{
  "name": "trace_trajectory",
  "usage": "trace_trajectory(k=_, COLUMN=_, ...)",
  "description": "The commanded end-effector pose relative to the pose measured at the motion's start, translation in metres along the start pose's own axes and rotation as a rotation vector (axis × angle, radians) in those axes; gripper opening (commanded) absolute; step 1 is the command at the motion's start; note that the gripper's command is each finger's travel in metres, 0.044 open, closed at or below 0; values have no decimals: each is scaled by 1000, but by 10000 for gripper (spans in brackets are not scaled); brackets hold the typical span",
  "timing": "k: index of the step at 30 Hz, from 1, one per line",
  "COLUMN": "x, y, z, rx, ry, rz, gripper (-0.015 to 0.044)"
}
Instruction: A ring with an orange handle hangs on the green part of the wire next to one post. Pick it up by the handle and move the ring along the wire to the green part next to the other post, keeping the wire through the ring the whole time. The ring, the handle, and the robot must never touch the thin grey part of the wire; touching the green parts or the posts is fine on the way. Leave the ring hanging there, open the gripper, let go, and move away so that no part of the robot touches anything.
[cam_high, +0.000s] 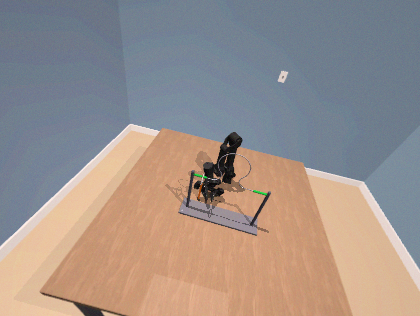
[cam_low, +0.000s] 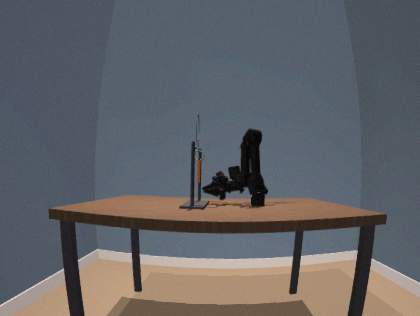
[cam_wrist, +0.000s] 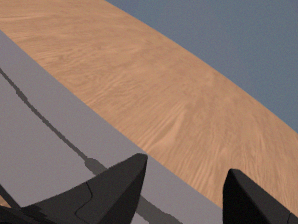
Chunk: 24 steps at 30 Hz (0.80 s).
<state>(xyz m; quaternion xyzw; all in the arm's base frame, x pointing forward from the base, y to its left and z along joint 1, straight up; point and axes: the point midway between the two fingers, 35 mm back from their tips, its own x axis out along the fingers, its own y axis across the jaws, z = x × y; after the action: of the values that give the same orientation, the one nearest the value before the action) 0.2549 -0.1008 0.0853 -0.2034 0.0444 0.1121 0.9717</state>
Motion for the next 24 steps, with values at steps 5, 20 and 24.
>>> trace_trajectory(k=5, x=-39, y=-17, z=-16, rx=128, ry=9, rz=-128, gripper=160)
trace_trajectory(k=20, x=-68, y=-36, z=-18, rx=262, ry=-2, rz=-256, gripper=160)
trace_trajectory(k=24, x=-53, y=-47, z=-4, rx=317, ry=-29, rz=-258, gripper=160)
